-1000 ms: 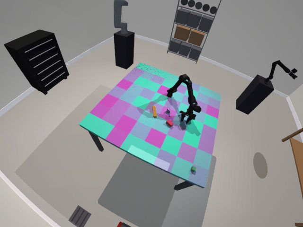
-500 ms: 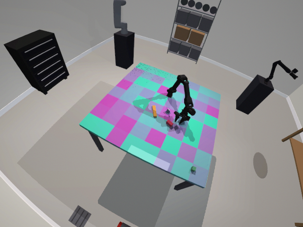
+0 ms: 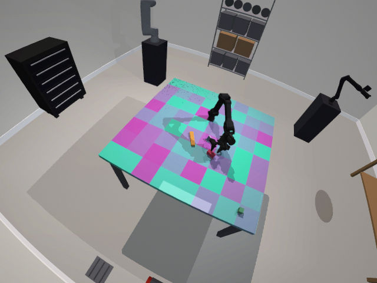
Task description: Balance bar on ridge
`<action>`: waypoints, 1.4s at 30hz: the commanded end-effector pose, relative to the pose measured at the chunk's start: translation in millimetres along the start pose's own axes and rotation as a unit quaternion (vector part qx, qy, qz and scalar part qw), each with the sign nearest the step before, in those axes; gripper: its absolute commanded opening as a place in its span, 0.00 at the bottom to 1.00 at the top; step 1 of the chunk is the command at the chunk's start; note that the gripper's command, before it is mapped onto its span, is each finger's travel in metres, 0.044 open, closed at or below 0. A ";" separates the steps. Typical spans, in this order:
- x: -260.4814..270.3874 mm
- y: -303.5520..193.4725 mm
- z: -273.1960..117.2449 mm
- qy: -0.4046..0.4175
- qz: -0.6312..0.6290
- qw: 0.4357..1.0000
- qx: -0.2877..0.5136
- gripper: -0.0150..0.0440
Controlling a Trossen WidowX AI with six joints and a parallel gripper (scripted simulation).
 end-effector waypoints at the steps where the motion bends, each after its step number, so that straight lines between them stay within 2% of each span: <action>1: -17.3 6.1 -0.3 0.012 0.004 1.000 0.014 0.79; 16: -79.7 7.6 5.5 0.044 0.009 0.996 0.075 0.79; 42: -200.2 -36.4 2.1 0.134 0.023 0.974 0.181 0.79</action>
Point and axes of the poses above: the point midway between the two fingers, 35 mm back from their tips, its own z axis out along the fingers, its own x axis across the jaws, y = z × x, the point moved 6 cm from there along -z, back along the fingers, and after that the axes turned 13 degrees about z, right-handed, at the moved point
